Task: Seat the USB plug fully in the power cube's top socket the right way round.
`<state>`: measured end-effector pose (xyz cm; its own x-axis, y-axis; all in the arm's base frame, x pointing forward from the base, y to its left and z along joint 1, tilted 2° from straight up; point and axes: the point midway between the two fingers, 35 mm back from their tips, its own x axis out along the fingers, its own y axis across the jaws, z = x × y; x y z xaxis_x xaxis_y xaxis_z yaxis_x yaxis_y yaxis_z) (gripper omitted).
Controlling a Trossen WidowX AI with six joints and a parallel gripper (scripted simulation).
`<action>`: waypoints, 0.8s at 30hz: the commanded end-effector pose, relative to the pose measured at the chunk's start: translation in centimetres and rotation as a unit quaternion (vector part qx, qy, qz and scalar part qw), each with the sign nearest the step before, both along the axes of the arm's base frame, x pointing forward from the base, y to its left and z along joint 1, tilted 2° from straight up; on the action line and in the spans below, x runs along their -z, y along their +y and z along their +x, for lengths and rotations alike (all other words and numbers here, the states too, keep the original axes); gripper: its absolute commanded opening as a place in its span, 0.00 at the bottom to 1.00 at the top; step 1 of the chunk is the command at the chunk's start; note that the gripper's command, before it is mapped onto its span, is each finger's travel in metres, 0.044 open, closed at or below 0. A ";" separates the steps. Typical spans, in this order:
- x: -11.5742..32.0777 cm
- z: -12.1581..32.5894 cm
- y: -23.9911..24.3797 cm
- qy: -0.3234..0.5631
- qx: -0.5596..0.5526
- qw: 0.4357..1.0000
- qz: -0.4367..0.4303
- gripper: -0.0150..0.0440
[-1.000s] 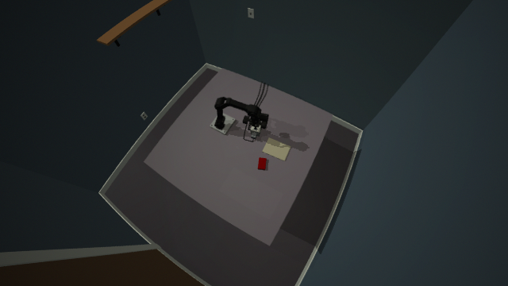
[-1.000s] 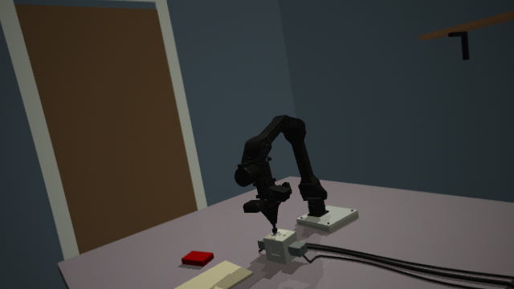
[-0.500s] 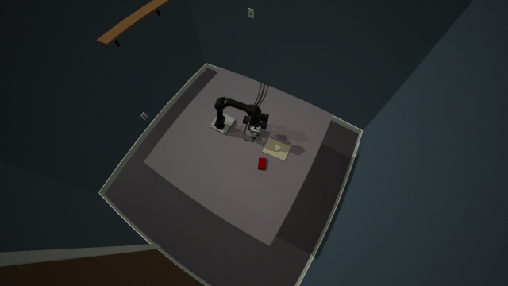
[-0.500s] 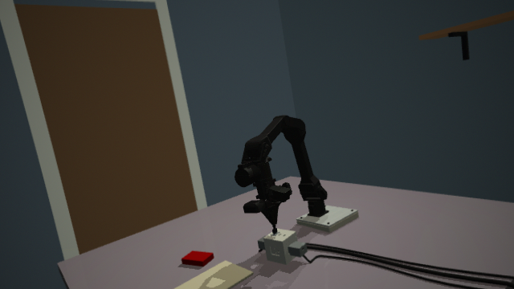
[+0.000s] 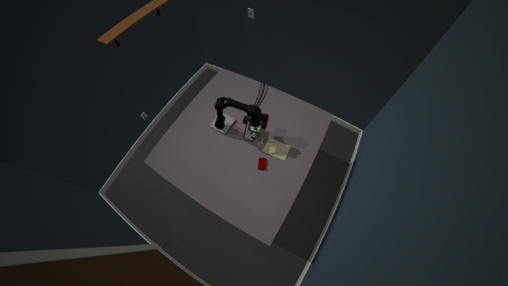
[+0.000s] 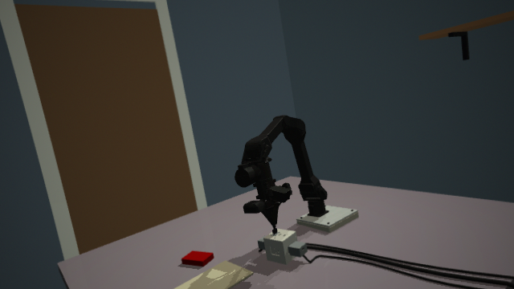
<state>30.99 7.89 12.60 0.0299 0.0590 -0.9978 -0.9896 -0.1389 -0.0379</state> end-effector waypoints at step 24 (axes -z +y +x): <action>0.5 0.0 0.0 0.002 -0.002 1.000 0.002 0.25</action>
<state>30.97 7.87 12.37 0.0298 0.0591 -0.9978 -0.9896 -0.1388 -0.0378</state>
